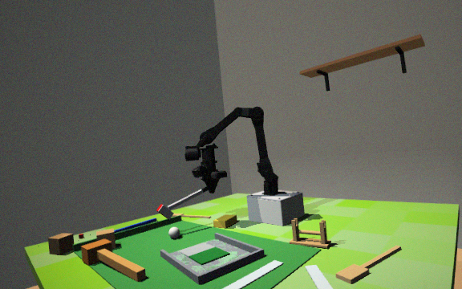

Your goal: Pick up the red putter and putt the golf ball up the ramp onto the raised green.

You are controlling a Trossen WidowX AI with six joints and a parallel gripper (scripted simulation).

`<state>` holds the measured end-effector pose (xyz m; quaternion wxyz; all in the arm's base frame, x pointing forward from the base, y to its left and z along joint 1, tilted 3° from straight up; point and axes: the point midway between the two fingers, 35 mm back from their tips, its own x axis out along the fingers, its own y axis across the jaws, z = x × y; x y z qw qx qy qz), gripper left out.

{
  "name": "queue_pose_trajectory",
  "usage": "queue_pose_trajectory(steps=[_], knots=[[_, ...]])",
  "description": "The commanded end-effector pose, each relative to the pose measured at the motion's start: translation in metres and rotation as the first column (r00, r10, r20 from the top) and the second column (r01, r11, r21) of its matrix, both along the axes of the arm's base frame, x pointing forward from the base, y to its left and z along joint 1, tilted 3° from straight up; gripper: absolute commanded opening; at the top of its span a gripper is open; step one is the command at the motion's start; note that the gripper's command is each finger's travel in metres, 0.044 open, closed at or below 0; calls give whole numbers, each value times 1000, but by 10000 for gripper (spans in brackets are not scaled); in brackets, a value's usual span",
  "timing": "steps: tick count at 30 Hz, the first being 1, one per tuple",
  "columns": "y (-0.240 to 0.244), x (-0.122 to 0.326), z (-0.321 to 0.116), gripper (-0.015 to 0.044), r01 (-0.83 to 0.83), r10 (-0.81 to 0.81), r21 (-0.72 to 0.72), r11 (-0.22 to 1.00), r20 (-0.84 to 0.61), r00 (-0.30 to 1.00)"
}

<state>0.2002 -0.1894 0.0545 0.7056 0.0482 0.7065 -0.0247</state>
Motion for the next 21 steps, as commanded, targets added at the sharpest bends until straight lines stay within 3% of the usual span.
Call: queue_pose_trajectory(steps=[1, 21], knots=[[0, -1, -14, 0, 8, -8, 2, 1000, -3, 1000], [2, -1, -52, 0, 8, -8, 2, 1000, -3, 1000]])
